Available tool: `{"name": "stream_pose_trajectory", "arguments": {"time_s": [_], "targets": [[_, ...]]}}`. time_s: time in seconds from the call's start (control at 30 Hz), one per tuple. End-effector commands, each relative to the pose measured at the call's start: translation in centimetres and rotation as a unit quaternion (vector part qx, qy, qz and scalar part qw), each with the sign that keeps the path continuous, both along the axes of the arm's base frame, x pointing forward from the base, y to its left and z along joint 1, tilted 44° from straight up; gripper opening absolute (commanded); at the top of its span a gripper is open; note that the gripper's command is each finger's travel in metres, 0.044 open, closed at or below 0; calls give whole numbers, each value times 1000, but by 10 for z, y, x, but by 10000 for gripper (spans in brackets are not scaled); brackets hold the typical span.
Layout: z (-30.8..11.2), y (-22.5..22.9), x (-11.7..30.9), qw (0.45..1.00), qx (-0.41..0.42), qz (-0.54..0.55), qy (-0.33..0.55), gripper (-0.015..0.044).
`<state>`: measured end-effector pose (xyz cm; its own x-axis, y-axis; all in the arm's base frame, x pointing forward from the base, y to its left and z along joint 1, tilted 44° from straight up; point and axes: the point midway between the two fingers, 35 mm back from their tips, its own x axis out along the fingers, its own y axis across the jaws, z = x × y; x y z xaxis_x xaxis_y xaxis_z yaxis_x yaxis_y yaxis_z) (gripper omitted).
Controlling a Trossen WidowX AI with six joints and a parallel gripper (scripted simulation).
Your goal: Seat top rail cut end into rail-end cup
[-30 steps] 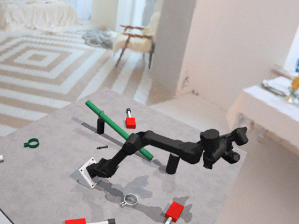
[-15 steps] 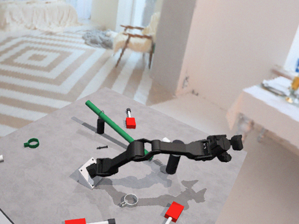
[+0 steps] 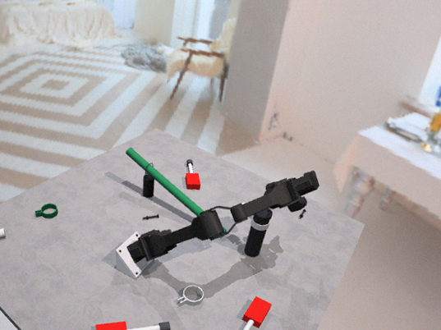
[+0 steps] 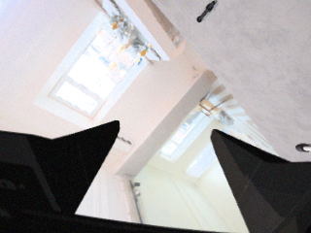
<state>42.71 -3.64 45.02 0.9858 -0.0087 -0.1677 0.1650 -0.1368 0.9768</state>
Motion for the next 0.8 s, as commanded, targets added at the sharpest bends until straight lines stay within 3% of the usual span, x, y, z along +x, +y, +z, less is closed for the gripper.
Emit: {"name": "stream_pose_trajectory", "arguments": {"time_s": [0.0, 0.17, 0.33, 0.47, 0.67, 0.7, 0.77], "targets": [[-58, 35, 8, 992, -71, 12, 100, 440], [-129, 83, -3, 950, -206, 50, 227, 440], [-192, 127, -40, 846, -396, 114, 339, 440], [-225, 152, -76, 714, -556, 169, 391, 440], [-243, 183, -134, 405, -795, 234, 386, 440], [-243, 186, -139, 374, -812, 236, 381, 440], [-243, 187, -140, 364, -817, 237, 379, 440]]}}
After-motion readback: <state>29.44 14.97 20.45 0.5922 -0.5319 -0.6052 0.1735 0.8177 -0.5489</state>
